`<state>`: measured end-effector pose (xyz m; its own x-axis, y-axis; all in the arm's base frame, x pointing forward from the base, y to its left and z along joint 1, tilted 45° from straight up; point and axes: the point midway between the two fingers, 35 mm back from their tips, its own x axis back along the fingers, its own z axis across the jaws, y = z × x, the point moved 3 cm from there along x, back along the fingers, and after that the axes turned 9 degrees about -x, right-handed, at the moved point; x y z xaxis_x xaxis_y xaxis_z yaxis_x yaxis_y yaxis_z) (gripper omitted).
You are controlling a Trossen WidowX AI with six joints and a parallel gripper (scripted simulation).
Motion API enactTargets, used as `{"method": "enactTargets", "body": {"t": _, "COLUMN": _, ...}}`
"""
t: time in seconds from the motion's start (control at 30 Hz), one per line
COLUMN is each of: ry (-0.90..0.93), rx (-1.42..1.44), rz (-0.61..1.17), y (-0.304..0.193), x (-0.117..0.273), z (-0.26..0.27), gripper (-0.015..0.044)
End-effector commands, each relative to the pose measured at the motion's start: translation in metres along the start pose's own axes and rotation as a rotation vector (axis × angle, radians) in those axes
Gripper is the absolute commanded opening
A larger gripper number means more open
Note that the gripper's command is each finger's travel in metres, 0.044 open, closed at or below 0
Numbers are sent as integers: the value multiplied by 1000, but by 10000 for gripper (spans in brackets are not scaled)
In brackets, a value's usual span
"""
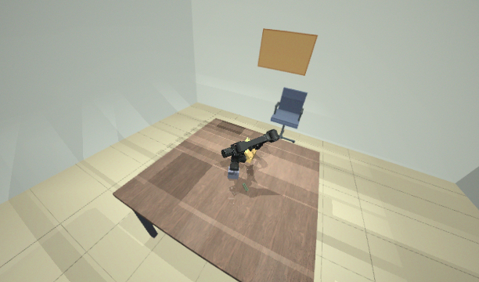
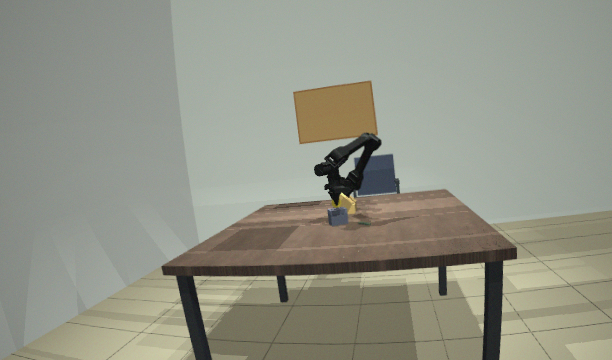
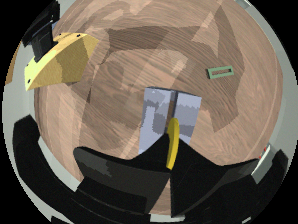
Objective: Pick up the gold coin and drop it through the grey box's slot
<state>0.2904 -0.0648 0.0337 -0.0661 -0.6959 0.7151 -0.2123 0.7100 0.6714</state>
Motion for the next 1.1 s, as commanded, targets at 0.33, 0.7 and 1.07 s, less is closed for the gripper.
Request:
{"method": "enactTargets", "body": {"t": 0.33, "ry": 0, "rx": 0, "rz": 0, "y": 0, "x": -4, "z": 0, "gripper": 79}}
{"method": "enactTargets", "body": {"t": 0.7, "ry": 0, "rx": 0, "rz": 0, "y": 0, "x": -4, "z": 0, "gripper": 161}}
{"method": "enactTargets", "body": {"t": 1.07, "ry": -1, "rx": -4, "rz": -3, "y": 0, "x": 36, "z": 1, "gripper": 423}}
